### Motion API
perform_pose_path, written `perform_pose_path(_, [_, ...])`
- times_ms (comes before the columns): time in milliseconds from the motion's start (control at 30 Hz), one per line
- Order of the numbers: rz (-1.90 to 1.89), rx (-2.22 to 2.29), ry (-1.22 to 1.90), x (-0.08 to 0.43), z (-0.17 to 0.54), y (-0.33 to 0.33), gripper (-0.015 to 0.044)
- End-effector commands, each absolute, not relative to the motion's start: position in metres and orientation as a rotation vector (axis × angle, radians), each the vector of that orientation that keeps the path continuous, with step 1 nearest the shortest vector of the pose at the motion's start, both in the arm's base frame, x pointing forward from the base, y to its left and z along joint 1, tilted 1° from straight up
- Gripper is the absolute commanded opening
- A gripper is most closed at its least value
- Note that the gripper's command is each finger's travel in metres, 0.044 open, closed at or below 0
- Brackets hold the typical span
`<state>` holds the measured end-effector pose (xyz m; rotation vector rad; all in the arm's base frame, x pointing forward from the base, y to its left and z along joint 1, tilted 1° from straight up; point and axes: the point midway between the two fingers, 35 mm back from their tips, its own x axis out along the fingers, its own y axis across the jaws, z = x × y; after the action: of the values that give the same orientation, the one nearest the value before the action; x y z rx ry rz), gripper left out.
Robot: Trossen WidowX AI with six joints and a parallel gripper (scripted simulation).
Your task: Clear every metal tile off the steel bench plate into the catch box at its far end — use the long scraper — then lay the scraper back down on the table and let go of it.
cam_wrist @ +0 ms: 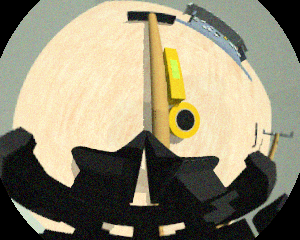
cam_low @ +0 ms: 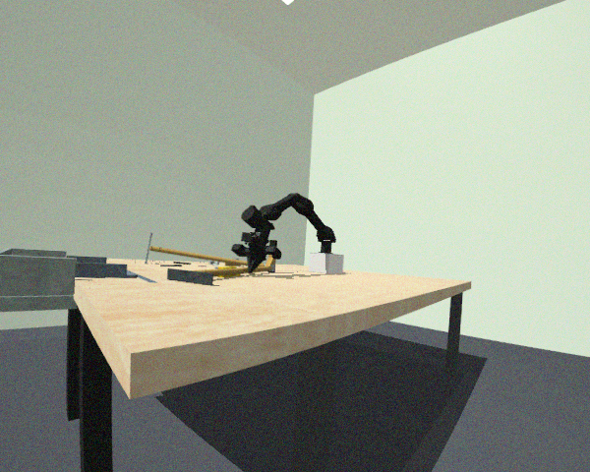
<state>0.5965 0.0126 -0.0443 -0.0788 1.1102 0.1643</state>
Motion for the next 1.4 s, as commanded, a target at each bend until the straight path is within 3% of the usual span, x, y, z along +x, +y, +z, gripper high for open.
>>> perform_pose_path(0, [0.154,-0.081,1.114,0.598,-0.047,0.003,0.0])
perform_pose_path(1033, [0.167,-0.086,1.084,0.595,0.057,0.01,0.0])
perform_pose_path(1367, [0.109,-0.046,1.213,0.556,0.086,0.024,0.0])
